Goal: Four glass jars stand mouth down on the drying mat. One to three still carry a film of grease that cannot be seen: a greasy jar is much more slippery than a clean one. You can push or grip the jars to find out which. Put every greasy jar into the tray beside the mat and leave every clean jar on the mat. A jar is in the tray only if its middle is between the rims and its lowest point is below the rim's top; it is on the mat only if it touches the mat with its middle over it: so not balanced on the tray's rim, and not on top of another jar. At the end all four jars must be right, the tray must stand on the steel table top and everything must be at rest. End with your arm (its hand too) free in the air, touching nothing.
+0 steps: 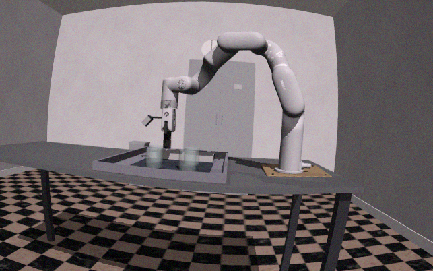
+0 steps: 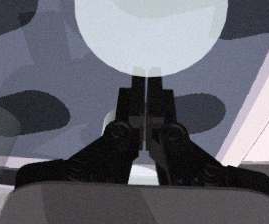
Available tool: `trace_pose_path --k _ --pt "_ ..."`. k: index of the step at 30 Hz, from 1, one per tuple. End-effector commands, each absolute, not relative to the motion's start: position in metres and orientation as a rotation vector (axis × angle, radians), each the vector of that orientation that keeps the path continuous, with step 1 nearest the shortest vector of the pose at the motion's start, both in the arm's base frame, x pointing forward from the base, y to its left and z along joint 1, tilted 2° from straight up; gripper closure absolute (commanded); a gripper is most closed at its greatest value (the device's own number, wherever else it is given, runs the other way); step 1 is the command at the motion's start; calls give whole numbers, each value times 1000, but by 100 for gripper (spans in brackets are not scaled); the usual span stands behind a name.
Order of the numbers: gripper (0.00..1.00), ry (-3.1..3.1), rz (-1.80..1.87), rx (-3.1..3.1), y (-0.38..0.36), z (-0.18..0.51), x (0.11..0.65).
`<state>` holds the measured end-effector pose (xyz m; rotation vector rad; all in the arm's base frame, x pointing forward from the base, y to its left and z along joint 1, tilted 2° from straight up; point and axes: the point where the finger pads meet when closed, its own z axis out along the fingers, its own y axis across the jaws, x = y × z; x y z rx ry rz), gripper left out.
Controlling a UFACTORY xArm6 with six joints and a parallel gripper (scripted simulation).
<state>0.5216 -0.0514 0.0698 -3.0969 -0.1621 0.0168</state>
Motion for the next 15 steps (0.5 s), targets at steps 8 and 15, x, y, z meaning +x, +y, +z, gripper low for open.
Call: trace_pose_path --k 8,15 --pt "100 -162 9 -3098 -51 73 524" --pt "100 -162 9 -3098 -53 69 513"
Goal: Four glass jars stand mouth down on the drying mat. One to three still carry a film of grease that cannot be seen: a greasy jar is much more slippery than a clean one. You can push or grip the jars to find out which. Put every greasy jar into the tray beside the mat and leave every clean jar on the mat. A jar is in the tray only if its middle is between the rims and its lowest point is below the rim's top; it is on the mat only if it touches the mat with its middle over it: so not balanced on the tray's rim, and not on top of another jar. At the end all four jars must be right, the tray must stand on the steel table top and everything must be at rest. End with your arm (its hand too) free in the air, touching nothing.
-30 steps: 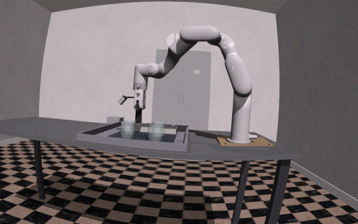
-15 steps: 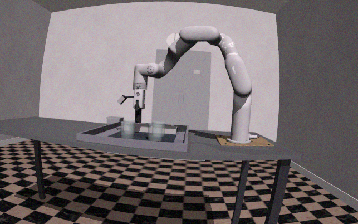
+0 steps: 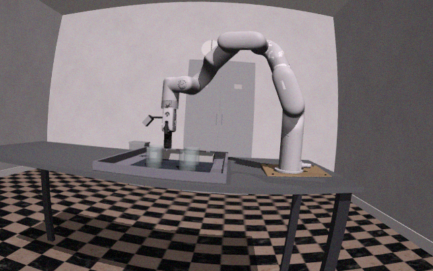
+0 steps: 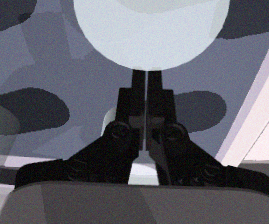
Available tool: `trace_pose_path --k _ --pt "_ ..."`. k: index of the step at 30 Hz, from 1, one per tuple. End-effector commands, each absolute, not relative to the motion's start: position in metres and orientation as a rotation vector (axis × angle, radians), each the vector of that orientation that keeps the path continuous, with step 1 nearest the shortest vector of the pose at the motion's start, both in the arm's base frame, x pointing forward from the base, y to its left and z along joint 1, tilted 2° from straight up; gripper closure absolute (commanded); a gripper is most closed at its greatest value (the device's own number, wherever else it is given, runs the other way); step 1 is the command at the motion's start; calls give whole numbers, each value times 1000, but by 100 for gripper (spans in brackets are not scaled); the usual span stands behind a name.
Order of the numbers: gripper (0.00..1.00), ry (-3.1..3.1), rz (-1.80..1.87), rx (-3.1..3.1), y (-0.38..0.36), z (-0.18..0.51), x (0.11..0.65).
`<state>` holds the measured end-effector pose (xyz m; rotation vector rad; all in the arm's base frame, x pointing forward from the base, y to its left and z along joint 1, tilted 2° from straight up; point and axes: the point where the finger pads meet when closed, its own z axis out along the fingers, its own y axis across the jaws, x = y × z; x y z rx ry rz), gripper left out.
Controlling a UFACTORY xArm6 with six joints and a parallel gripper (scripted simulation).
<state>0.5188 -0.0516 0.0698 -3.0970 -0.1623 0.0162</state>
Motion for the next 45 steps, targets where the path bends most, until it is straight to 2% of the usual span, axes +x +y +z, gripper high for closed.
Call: trace_pose_path --k 1,8,45 --pt "100 -162 9 -3098 -53 69 513" --pt "100 -162 9 -3098 -54 65 498" --pt "100 -162 9 -3098 -54 65 498"
